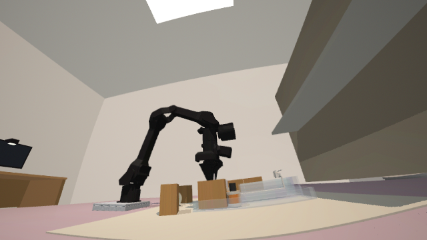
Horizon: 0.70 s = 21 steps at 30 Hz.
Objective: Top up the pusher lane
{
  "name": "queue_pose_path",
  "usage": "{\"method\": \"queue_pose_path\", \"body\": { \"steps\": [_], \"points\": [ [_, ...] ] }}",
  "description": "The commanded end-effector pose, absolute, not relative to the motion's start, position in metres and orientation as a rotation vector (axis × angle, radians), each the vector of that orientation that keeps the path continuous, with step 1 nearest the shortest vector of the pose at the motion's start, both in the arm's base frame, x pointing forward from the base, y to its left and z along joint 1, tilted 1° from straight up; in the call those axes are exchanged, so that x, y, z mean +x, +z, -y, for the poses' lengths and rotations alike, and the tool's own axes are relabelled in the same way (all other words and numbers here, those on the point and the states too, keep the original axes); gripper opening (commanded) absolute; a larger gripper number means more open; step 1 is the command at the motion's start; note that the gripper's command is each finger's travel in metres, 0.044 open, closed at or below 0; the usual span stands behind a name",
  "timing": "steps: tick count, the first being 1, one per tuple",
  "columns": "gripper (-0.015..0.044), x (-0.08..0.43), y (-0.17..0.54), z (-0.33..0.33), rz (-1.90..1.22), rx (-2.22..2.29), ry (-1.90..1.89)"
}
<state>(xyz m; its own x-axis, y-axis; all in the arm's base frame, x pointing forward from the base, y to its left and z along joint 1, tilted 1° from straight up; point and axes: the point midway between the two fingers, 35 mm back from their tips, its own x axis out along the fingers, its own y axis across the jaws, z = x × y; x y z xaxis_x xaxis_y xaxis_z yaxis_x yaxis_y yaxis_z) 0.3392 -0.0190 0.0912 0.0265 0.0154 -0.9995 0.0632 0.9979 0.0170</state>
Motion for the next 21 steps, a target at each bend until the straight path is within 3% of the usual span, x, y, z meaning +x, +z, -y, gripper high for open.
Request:
{"method": "queue_pose_path", "body": {
  "steps": [1, 21],
  "points": [
    [0.0, 0.3454, 0.0938, 0.0199, -1.521, 0.062, -0.042],
    [0.0, 0.3474, 0.0932, 0.02, -1.521, 0.062, -0.042]
  ]
}}
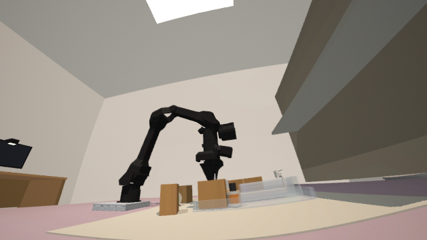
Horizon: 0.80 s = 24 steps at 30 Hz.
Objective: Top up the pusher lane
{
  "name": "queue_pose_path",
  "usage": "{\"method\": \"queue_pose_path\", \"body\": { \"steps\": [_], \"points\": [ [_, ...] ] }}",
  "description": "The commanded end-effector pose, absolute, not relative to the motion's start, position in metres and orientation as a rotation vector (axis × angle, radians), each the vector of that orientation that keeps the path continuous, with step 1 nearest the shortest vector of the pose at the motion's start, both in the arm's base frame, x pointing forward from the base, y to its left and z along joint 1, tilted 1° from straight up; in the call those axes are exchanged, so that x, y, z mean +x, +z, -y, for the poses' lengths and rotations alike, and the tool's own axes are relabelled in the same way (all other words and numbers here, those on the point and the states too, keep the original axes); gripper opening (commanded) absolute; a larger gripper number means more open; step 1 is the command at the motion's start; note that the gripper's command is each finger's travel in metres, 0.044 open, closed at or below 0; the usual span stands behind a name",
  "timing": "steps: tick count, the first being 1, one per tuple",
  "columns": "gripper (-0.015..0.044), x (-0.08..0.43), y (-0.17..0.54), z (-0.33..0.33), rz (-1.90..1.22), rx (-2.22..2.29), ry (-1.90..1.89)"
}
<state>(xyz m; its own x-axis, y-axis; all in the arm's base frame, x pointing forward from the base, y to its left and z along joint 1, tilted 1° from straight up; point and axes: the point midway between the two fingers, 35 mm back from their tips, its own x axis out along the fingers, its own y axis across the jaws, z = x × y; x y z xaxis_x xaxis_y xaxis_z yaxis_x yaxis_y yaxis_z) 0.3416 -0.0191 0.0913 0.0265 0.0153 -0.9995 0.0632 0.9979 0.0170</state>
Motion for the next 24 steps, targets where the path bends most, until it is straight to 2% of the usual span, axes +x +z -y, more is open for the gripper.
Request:
{"method": "queue_pose_path", "body": {
  "steps": [1, 24],
  "points": [
    [0.0, 0.3474, 0.0929, 0.02, -1.521, 0.062, -0.042],
    [0.0, 0.3479, 0.0858, 0.0199, -1.521, 0.062, -0.042]
  ]
}}
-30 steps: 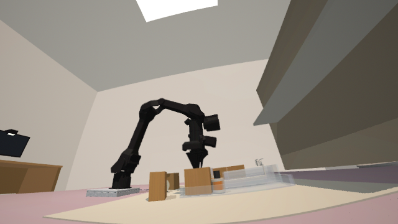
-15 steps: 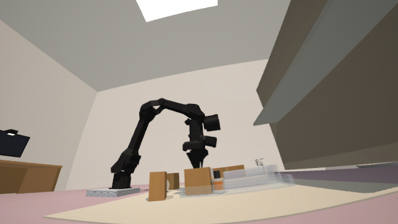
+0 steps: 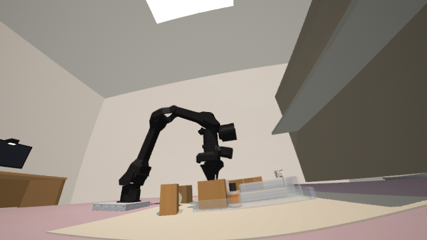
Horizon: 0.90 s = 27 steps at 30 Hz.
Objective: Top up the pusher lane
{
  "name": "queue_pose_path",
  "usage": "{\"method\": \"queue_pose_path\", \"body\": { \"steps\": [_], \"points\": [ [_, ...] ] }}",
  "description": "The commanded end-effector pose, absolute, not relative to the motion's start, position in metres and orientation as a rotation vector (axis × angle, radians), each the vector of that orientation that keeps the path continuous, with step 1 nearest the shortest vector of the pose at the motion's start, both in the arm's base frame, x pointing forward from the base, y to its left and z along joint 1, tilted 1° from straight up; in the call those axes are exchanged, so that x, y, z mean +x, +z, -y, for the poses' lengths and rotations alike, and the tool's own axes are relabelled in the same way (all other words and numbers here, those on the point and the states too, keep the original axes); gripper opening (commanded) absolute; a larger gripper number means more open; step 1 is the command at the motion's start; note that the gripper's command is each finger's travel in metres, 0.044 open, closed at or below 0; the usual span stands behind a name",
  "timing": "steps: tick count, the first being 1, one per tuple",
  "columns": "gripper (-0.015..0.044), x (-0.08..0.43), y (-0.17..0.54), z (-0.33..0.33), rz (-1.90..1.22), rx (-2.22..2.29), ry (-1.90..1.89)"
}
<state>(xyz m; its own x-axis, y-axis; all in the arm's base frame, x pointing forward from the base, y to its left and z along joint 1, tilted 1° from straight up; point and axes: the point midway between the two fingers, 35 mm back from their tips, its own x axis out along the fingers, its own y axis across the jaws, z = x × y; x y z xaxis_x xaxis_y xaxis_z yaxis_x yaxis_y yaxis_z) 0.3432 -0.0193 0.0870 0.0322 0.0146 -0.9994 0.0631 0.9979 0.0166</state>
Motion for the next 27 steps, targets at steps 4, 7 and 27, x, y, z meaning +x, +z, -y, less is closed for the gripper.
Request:
{"method": "queue_pose_path", "body": {
  "steps": [4, 7, 27],
  "points": [
    [0.0, 0.3479, 0.0845, 0.0199, -1.521, 0.062, -0.042],
    [0.0, 0.3478, 0.0836, 0.0199, -1.521, 0.062, -0.042],
    [0.0, 0.3472, 0.0775, 0.0198, -1.521, 0.062, -0.042]
  ]
}}
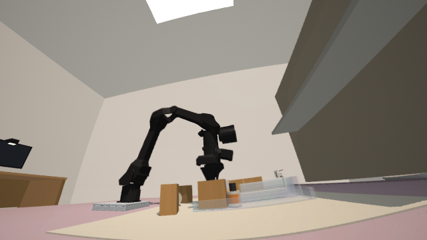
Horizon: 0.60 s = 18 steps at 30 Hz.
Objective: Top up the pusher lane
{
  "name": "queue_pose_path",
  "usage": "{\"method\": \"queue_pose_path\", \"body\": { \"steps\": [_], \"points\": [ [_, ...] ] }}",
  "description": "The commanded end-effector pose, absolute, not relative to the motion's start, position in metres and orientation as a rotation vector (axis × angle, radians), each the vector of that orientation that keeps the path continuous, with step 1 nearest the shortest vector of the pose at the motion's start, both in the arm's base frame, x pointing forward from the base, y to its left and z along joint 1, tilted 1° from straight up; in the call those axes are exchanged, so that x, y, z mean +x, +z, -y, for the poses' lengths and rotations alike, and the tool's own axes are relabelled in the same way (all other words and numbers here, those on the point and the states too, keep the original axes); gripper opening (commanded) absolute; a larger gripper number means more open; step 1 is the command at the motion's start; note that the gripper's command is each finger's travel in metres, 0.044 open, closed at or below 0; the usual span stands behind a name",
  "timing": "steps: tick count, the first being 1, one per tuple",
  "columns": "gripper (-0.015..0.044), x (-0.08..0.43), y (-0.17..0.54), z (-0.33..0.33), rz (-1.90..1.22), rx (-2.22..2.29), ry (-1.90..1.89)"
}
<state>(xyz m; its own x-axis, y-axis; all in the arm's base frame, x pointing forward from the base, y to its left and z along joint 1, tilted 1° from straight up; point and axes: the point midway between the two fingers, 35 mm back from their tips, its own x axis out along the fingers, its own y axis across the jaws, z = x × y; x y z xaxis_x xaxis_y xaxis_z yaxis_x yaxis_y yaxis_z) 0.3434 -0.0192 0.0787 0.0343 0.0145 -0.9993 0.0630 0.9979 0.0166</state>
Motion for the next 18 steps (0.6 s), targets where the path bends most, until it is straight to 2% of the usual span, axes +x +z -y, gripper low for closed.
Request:
{"method": "queue_pose_path", "body": {
  "steps": [1, 18],
  "points": [
    [0.0, 0.3472, 0.0772, 0.0198, -1.521, 0.062, -0.042],
    [0.0, 0.3465, 0.0719, 0.0196, -1.521, 0.062, -0.042]
  ]
}}
